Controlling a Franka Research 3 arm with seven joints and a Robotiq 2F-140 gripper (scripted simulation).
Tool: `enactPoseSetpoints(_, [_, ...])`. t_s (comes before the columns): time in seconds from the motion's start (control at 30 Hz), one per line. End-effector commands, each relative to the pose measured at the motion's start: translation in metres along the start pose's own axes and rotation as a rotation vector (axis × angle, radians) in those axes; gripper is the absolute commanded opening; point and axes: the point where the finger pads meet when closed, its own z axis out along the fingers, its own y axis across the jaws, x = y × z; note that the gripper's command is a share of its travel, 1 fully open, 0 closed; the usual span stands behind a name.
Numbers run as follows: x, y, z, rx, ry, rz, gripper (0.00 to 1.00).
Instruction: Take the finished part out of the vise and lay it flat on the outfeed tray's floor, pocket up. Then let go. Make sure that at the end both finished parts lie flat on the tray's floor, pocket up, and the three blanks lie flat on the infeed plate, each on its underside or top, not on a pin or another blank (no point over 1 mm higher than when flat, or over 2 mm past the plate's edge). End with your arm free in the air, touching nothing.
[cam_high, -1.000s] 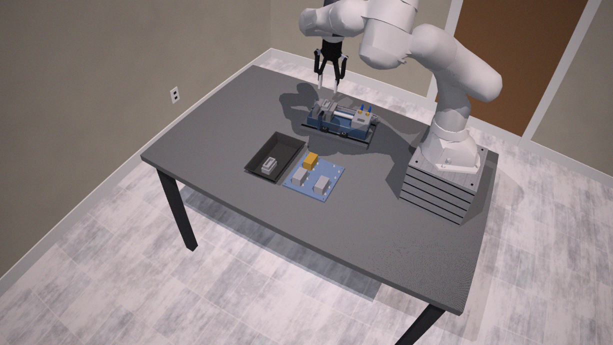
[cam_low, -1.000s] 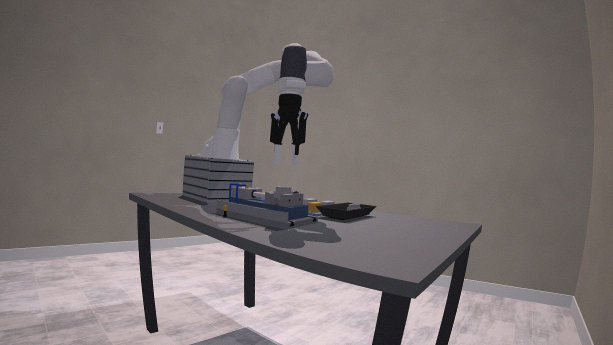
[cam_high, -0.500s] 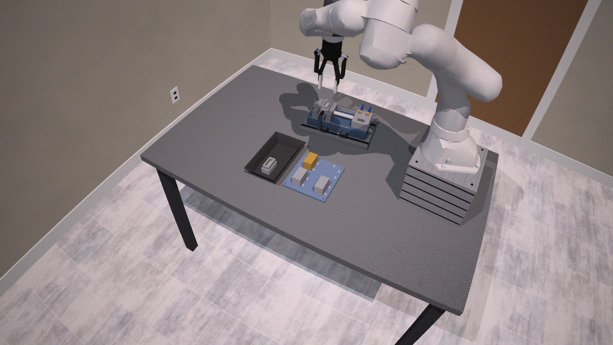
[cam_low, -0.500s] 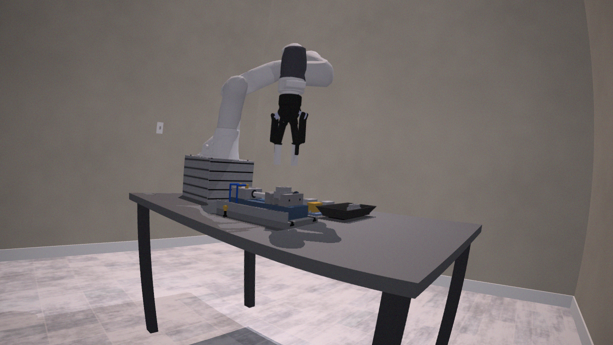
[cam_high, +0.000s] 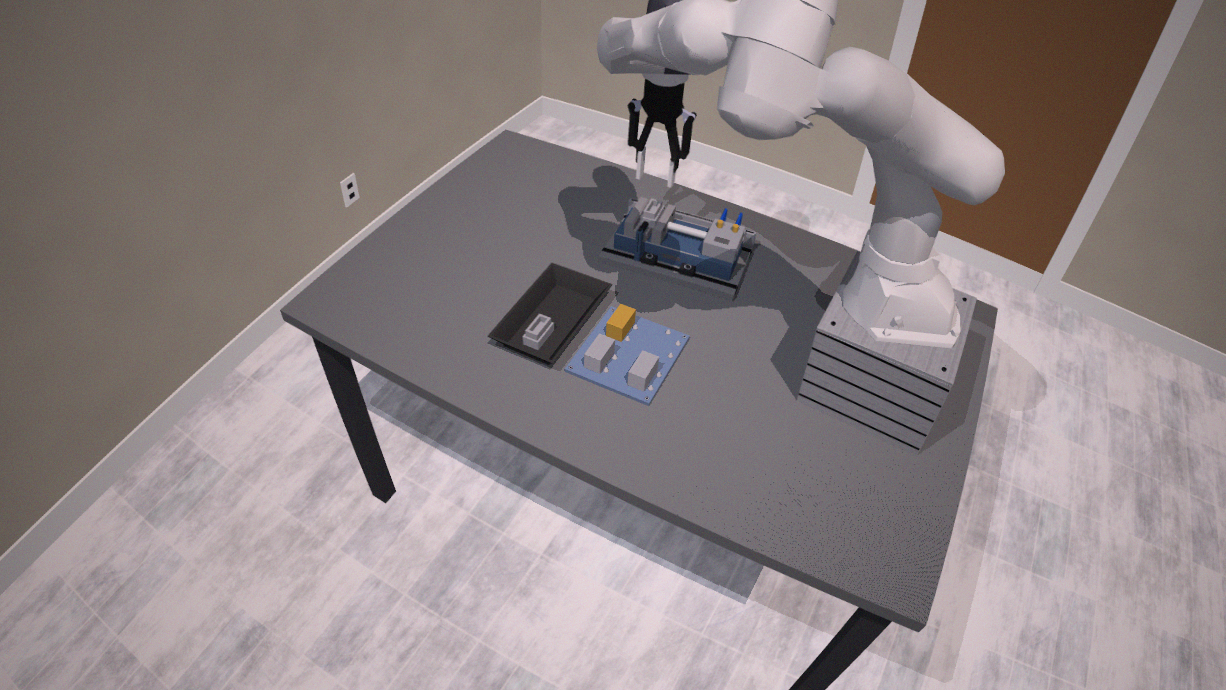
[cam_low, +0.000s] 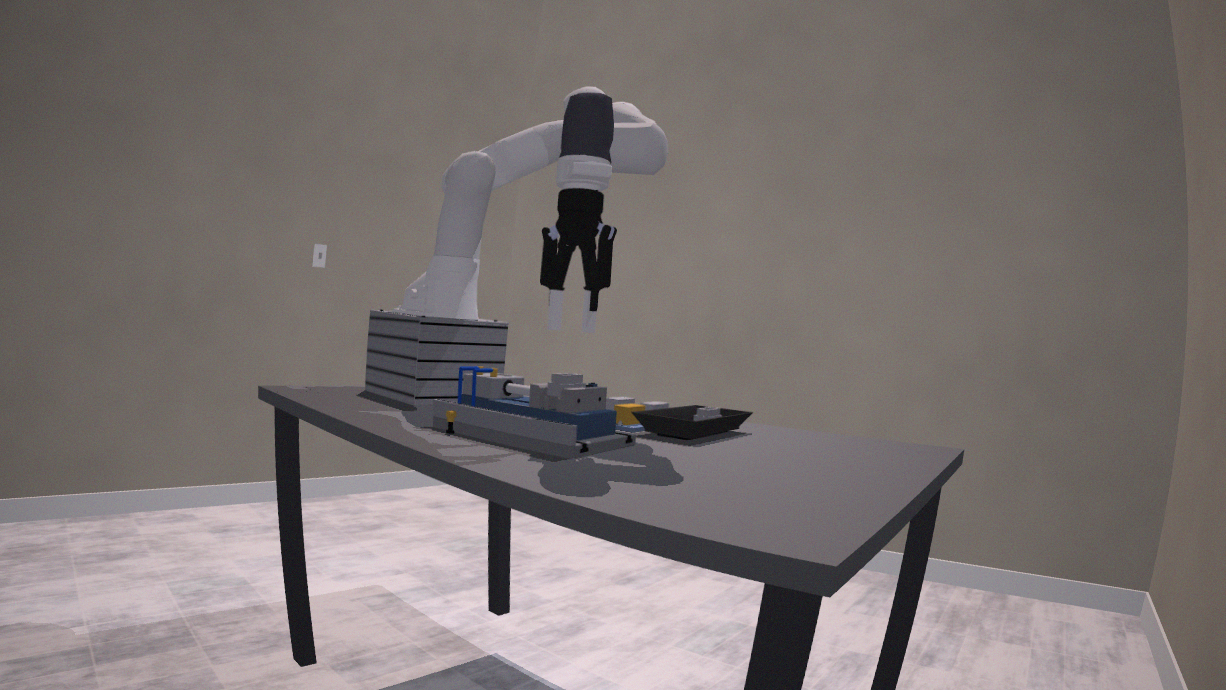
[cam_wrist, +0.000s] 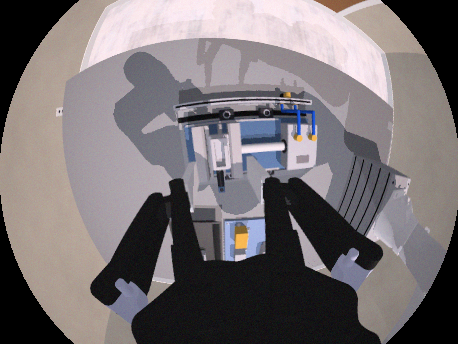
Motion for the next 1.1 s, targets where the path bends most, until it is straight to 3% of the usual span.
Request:
enactPoseSetpoints(0.0, [0.0, 0.001, 0.003, -0.003, 0.001, -0.004, 0.4])
enactPoseSetpoints(1.07, [0.001, 0.0, 0.049, -0.003, 0.002, -0.004, 0.4])
